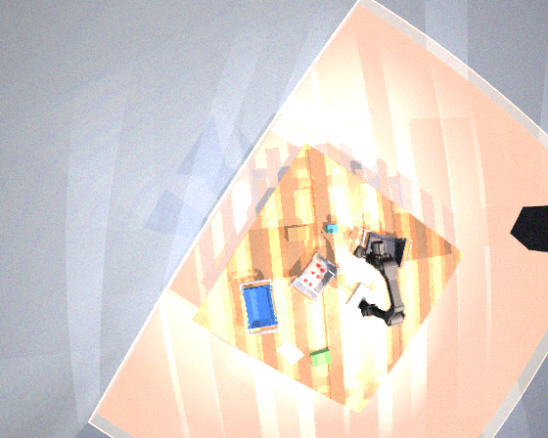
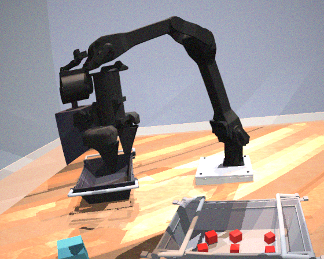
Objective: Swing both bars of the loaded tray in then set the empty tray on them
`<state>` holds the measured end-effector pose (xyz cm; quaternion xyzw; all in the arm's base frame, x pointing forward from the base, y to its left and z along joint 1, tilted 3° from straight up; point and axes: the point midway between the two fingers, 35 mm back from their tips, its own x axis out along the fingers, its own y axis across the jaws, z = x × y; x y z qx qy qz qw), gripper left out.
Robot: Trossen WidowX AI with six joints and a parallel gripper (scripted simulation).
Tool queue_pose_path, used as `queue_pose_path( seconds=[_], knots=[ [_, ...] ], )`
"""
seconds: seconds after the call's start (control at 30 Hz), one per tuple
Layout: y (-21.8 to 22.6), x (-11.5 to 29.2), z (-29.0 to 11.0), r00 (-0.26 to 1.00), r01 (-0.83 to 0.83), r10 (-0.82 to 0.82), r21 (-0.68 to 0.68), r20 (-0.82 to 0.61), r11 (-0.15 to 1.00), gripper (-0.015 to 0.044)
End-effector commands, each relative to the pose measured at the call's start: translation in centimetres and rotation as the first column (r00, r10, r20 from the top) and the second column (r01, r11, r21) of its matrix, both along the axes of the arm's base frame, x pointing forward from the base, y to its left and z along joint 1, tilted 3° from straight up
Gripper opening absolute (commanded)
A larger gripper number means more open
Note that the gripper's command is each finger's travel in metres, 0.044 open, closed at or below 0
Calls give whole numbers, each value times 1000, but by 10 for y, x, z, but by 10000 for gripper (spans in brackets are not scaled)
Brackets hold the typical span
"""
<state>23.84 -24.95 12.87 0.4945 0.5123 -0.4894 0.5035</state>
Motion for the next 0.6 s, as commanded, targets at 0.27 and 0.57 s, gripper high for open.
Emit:
queue_pose_path(
  seconds=[0.27, 0.57],
  knots=[
    [-45, -158, -26, 337, 940, -941, -38, -20, 338, 440],
    [-45, -159, -30, 332, 942, -943, -38, -20, 333, 440]
  ],
)
